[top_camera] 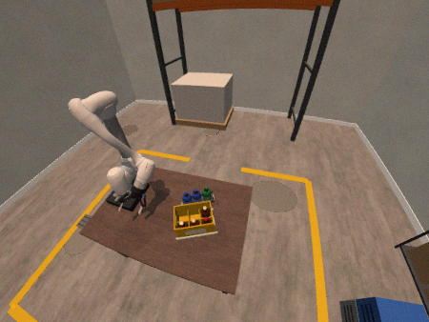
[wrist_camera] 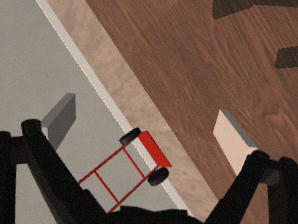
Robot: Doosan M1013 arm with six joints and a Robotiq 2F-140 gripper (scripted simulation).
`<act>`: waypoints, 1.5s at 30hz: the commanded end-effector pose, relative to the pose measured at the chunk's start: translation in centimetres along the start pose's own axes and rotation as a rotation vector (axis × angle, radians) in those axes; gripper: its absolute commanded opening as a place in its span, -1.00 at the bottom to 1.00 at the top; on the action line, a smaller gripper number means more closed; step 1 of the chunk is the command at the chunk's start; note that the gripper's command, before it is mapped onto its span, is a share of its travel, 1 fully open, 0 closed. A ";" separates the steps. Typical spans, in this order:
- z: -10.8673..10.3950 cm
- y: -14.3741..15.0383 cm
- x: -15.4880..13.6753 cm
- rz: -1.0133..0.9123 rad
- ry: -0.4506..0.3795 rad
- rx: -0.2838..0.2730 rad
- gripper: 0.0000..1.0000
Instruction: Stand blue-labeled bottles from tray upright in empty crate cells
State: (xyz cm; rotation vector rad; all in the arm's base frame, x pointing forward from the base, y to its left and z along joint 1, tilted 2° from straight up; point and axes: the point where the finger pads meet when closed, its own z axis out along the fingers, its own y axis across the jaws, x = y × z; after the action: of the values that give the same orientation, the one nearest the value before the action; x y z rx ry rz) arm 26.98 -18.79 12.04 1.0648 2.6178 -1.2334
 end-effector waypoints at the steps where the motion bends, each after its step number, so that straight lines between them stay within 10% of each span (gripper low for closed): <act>1: 0.0 0.0 0.0 0.000 0.000 0.000 1.00; 20: -0.1 0.1 -0.1 0.013 0.003 -0.002 1.00; 45: -7.0 5.5 -5.9 0.661 0.174 -0.081 1.00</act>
State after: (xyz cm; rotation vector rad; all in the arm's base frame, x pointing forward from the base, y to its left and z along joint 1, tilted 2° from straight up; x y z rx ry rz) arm 35.45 -15.19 14.73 1.8024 2.1494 -0.9312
